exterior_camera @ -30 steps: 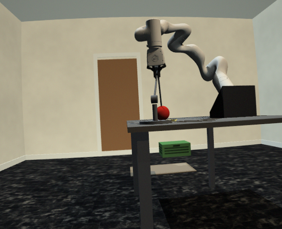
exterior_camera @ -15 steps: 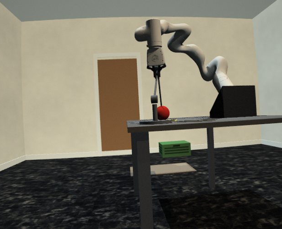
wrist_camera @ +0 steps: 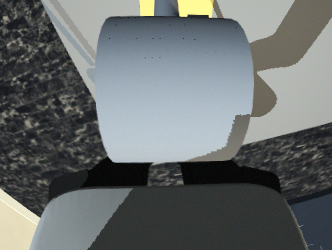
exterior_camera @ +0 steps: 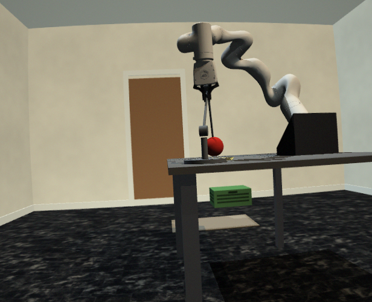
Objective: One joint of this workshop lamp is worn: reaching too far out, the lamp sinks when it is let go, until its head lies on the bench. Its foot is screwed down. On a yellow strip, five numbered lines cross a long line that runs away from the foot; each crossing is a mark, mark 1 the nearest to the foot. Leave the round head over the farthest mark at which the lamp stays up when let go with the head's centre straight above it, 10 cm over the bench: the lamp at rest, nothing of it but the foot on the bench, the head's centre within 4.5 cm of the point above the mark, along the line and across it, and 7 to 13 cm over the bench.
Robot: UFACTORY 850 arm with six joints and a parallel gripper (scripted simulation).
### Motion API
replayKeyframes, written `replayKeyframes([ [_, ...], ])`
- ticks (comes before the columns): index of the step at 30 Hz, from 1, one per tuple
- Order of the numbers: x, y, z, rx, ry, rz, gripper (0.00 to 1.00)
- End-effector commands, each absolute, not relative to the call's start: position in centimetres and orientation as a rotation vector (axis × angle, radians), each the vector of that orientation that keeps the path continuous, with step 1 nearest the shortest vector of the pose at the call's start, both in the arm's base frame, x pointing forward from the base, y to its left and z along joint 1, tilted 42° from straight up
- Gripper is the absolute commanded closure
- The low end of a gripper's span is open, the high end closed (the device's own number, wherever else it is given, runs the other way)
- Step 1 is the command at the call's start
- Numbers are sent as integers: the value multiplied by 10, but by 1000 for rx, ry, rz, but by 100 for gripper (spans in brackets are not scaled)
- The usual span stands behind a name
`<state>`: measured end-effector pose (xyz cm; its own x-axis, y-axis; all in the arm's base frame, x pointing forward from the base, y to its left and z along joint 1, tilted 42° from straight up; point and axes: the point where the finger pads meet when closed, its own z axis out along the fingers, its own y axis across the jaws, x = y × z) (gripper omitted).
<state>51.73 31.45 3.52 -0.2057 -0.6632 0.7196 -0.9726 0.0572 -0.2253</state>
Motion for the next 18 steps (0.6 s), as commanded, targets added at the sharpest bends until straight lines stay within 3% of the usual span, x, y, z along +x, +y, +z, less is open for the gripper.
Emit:
replayKeyframes([
  [1, 518, 324, 36, 1636, -1919, 969, 100],
  [18, 520, 351, 36, 1636, -1919, 969, 100],
])
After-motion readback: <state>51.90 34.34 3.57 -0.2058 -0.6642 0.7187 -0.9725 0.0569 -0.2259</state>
